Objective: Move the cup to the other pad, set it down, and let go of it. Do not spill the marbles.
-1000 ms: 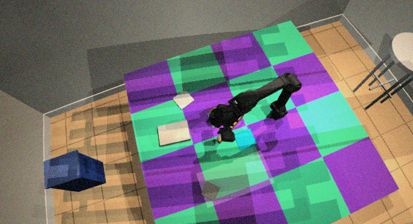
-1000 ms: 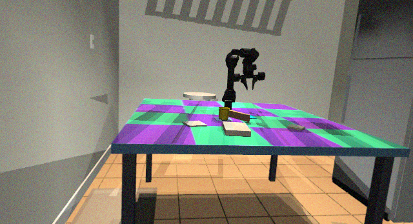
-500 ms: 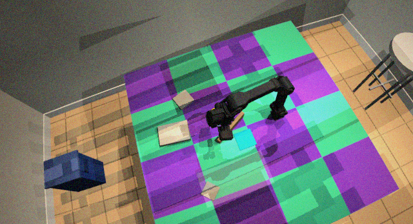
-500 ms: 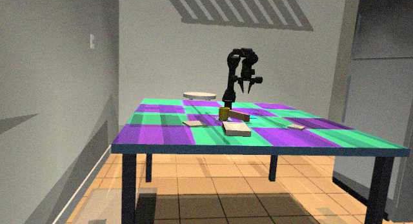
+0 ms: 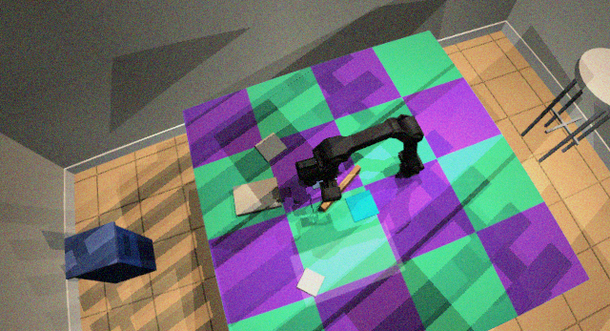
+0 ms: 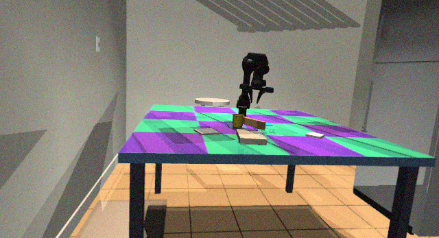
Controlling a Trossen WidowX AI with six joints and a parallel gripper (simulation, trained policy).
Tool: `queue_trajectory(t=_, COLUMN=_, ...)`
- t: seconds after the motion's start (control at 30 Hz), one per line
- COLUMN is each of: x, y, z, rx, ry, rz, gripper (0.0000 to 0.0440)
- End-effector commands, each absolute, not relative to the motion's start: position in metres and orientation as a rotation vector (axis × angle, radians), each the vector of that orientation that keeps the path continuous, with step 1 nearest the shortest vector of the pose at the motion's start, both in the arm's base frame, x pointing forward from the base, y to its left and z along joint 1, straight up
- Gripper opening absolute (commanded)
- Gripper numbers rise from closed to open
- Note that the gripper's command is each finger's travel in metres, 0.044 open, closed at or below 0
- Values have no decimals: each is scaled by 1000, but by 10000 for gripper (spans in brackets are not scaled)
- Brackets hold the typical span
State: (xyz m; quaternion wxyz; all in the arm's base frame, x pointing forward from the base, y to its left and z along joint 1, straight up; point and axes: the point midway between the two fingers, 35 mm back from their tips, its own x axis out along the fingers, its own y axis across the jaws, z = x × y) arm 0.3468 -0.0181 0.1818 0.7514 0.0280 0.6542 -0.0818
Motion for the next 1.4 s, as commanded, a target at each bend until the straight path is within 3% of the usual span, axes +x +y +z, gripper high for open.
queue_trajectory(t=0.0, x=346, y=-29, z=176, rx=39, ry=1473, rz=-180, gripper=137)
queue_trajectory(t=1.2, x=335, y=-80, z=64, rx=-88, ry=1671, rz=-42, gripper=180)
queue_trajectory(t=1.23, x=334, y=-81, z=62, rx=-97, ry=1673, rz=-29, gripper=175)
queue_trajectory(t=1.37, x=333, y=-81, z=56, rx=-139, ry=1681, rz=20, gripper=89)
